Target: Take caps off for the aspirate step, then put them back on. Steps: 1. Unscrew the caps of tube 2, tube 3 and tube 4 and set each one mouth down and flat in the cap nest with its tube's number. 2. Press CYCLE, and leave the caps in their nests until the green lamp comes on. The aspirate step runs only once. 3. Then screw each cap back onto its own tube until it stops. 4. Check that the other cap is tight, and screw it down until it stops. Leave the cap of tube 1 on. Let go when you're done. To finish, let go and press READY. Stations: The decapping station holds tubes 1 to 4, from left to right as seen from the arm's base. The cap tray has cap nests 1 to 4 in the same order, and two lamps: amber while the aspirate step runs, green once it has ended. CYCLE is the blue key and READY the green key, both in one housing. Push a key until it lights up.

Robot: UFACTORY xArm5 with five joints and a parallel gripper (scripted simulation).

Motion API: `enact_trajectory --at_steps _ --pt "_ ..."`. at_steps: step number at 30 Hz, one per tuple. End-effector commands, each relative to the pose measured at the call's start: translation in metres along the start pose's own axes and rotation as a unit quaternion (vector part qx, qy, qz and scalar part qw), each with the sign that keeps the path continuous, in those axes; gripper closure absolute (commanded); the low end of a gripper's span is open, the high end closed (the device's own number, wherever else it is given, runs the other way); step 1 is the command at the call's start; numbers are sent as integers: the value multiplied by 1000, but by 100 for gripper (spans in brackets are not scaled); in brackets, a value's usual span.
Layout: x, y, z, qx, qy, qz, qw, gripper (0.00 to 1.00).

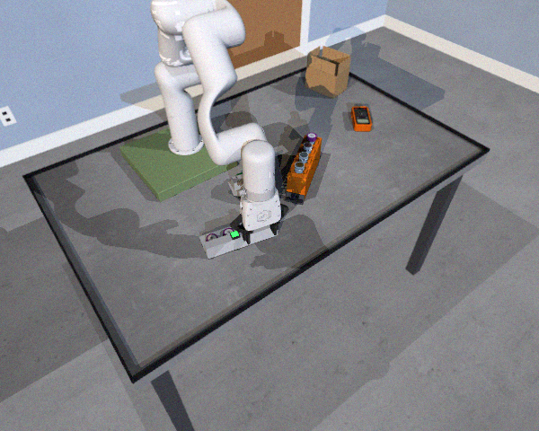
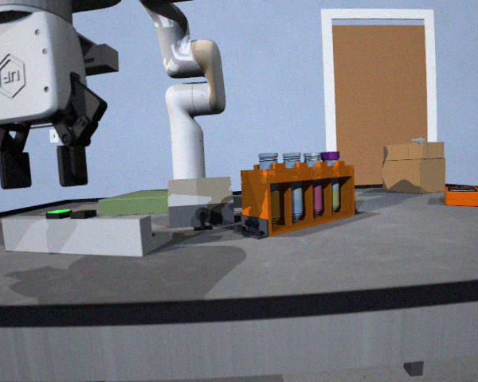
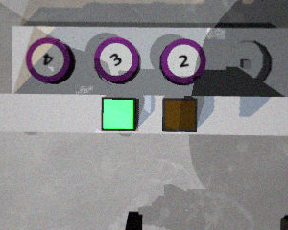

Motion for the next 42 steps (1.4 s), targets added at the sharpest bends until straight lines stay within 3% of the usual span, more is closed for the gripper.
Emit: enact_trajectory --at_steps 1,19,32,42 --pt "-19 2 -24 0 -3 1 1000 54" --pt "-72 6 -105 0 -2 1 1000 54" --pt "-72 6 -105 0 -2 1 1000 54" --pt "-22 6 -105 0 -2 1 1000 54"
Point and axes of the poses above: the point where the finger pads meet when closed, its own x axis out along the fingers, its own y axis across the jaws, z = x × y, the point moved 4 cm from there along -x, back along the fingers, and after that the axes turned 7 degrees about -x, right-handed, at the moved point
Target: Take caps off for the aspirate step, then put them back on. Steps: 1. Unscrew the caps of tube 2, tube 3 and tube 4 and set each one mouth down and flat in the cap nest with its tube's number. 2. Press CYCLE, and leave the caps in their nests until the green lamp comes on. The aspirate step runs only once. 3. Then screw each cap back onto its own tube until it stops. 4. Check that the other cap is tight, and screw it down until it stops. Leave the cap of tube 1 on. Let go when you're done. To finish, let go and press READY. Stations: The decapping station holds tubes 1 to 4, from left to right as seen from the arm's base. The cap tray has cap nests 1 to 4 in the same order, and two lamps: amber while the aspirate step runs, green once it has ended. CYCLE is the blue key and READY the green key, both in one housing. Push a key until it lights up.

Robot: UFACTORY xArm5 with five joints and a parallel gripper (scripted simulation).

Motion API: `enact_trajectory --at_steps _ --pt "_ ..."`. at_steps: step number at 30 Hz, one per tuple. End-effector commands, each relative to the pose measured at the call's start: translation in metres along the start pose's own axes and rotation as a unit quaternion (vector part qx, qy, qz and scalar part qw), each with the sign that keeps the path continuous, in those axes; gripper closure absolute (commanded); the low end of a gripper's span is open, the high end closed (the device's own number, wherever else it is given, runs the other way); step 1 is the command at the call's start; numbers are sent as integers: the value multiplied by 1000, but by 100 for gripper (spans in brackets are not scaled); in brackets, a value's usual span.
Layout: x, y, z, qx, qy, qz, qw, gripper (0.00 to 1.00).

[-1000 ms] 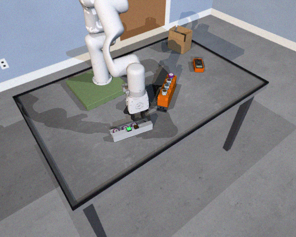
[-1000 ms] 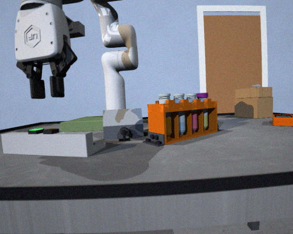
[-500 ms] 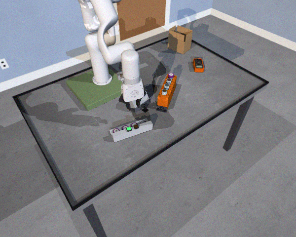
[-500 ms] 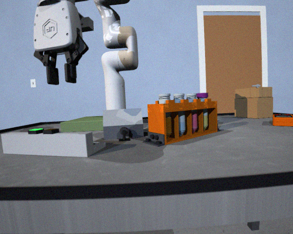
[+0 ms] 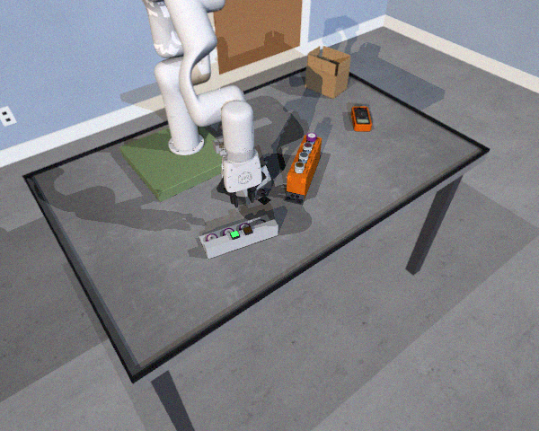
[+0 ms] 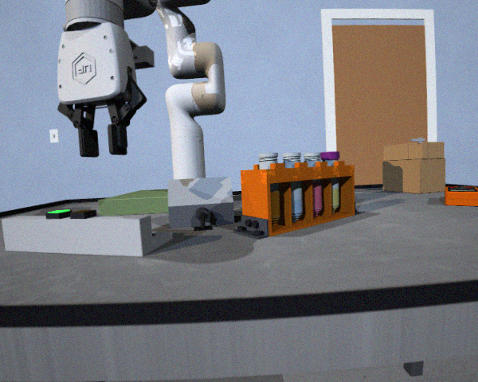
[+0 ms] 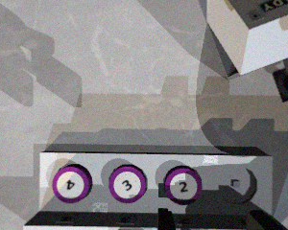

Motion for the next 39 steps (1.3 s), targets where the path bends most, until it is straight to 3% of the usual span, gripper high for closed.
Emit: enact_trajectory --at_steps 1,5,18,39 --pt "25 0 2 0 -3 1 1000 54" --pt "35 0 3 0 -3 1 1000 54" --pt "100 0 4 0 -3 1 1000 54" --pt "105 0 3 0 -3 1 1000 54"
Point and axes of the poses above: the point where the finger pads meet when closed, its own x axis out along the fingers, its own y axis across the jaws, z = x × y, the point moved 4 cm from there along -x, back along the fingers, and after that the axes turned 7 degrees about -x, right-handed, at the moved point
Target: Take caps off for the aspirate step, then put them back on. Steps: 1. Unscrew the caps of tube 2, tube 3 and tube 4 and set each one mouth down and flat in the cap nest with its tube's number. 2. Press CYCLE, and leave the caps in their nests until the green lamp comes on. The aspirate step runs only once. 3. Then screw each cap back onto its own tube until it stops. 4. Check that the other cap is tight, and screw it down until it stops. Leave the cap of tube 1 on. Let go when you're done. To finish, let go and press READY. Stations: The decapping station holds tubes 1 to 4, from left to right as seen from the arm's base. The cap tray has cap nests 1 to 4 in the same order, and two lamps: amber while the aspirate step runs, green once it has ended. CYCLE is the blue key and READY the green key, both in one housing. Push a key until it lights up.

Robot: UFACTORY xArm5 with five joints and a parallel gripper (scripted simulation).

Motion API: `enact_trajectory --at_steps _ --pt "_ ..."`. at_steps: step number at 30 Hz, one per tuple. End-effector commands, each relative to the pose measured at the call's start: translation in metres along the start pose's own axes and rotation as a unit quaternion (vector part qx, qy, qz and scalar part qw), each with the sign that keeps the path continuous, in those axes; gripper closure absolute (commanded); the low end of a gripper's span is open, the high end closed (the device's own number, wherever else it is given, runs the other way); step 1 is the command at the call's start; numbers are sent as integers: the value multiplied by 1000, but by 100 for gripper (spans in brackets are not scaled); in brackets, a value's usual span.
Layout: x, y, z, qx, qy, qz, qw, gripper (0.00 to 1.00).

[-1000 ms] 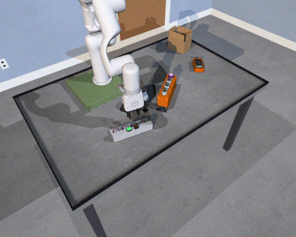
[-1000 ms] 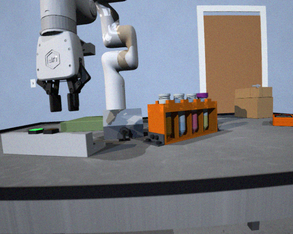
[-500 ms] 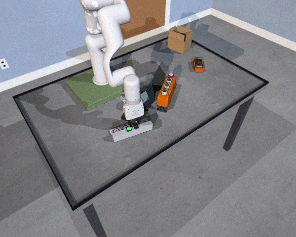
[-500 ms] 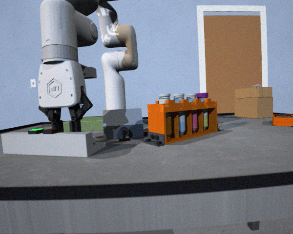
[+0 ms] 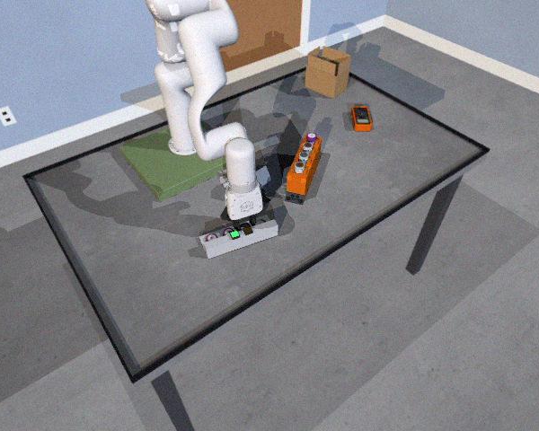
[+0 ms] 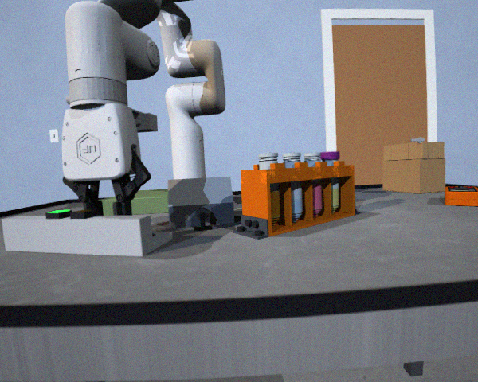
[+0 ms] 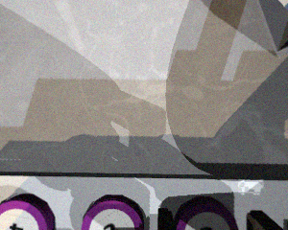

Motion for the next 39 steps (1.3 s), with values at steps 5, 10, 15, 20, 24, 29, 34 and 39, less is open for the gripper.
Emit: enact_trajectory --at_steps 5,10,15,20,24,29,34,39 --pt "3 0 1 0 -2 1 1000 54" --pt "5 0 1 0 -2 1 1000 54" --pt "6 0 1 0 -2 1 1000 54" --pt "6 0 1 0 -2 1 1000 100" --pt "6 0 1 0 -2 1 1000 100" --pt "6 0 1 0 -2 1 1000 100" --pt "1 0 1 0 -2 1 1000 100" --pt "-25 0 1 0 -2 1 1000 100"
Point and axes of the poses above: the point where the finger pads meet when closed, its own x axis out along the fingers, its own y axis across the jaws, z = x × y, the point moved 4 cm from there along -x, back along the fingers, and after that the axes turned 7 degrees about -x, right-handed, at the moved point
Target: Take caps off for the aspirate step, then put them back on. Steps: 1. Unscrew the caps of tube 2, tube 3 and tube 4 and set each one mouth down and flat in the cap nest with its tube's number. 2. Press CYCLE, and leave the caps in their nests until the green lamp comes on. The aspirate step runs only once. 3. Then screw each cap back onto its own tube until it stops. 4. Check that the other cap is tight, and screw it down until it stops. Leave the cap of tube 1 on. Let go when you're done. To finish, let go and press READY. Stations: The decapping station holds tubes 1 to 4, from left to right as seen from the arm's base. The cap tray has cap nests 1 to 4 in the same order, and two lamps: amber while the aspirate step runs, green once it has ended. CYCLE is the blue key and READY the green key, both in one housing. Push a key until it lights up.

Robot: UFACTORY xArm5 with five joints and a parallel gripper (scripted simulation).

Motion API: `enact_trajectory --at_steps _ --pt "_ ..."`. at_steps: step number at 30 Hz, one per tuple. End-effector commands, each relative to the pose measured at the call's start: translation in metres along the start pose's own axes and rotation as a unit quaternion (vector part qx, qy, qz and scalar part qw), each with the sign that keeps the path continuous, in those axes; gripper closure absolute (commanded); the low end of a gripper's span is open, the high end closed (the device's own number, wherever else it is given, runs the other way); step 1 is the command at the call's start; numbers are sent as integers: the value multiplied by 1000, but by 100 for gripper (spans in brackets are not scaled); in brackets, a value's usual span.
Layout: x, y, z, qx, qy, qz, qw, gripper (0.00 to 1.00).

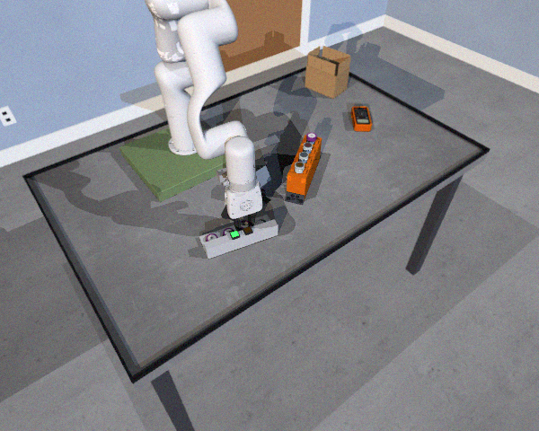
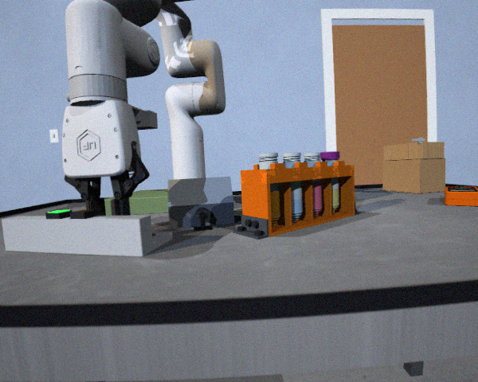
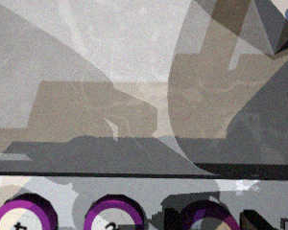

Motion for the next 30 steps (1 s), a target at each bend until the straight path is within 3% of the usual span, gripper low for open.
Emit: enact_trajectory --at_steps 1,24,29,30 --pt "-25 0 2 0 -3 1 1000 100" --pt "-130 0 1 0 -3 1 1000 100" --pt "-130 0 1 0 -3 1 1000 100" --pt "-130 8 -2 42 -3 1 999 100"
Point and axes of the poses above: the point where the finger pads meet when closed, its own x axis out along the fingers, its own y axis across the jaws, z = x × y, the point moved 4 cm from there along -x, back along the fingers, and after that the axes turned 7 degrees about -x, right-handed, at the moved point
